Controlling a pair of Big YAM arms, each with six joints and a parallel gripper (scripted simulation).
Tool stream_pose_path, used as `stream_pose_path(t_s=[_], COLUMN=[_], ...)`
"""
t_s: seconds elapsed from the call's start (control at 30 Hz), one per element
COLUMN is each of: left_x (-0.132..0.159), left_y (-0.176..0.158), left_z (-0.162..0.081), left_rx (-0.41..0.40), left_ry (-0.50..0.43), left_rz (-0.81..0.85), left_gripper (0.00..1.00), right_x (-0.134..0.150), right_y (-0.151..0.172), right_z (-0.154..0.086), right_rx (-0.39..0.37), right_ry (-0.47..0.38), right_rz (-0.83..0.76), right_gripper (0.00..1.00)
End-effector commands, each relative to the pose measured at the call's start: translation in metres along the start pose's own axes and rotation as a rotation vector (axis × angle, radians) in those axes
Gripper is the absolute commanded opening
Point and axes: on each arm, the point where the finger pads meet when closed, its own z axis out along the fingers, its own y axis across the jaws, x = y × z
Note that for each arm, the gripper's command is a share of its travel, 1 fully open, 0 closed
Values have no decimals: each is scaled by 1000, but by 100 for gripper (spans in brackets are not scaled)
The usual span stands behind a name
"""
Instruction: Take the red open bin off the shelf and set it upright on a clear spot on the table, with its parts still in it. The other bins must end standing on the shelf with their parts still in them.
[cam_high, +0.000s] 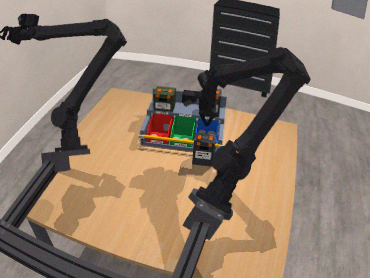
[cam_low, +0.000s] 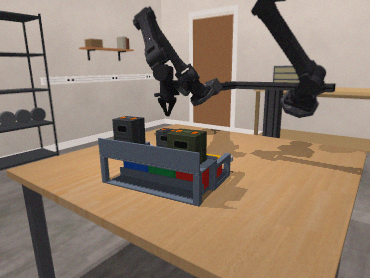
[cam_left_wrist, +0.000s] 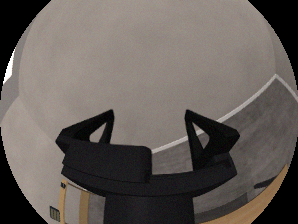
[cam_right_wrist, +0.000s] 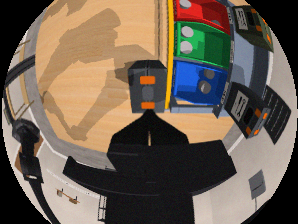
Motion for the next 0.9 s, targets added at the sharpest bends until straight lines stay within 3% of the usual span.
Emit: stream_pose_path(t_s=[0.0, 0.87], left_x=[-40, -40], left_y=[5, 5], left_z=[-4, -4], left_rx=[-8, -8], left_ry=[-51, -51], left_rz=[-5, -5], left_gripper=[100, 100], right_x=[3, 3], right_y=[0, -3], right_z=[1, -1], right_rx=[-11, 1], right_ry=[10, 6], right_rz=[5, 13], right_gripper=[0, 0])
